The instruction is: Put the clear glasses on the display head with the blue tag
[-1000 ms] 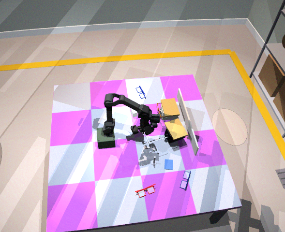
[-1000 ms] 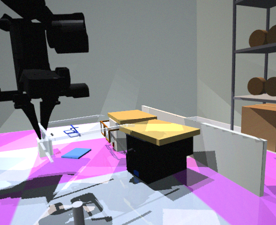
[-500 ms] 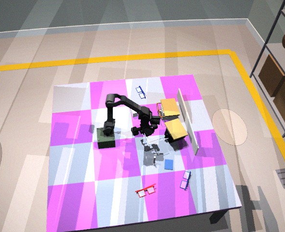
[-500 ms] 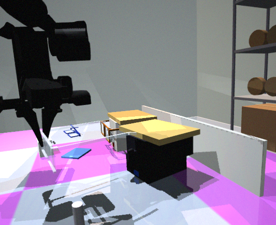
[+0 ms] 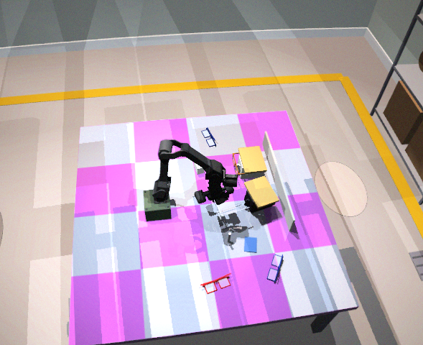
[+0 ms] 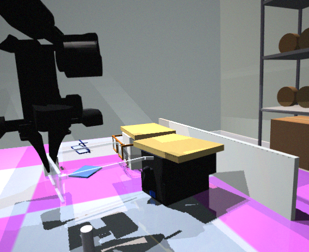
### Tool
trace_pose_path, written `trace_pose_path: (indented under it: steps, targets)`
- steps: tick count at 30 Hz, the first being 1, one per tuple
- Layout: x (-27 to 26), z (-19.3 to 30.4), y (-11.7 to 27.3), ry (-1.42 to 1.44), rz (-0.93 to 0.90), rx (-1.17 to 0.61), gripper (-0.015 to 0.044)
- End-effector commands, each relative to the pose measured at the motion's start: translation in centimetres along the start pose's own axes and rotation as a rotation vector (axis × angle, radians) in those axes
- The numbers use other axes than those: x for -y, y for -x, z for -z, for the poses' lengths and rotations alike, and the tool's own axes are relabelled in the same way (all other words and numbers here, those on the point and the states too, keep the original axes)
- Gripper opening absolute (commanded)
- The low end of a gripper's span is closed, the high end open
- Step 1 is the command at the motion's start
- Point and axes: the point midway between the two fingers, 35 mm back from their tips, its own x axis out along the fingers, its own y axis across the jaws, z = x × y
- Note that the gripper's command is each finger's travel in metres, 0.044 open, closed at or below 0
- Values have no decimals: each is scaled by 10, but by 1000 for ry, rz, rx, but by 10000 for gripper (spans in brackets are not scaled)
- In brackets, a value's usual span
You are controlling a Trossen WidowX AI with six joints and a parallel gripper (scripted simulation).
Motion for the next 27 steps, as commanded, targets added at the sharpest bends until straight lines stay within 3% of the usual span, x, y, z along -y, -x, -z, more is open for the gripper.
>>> trace_pose_path:
  steps: [1,27]
  targets:
    - [1,0,-5,5,7,0,0]
    - [1,0,-27,5,7,4,0]
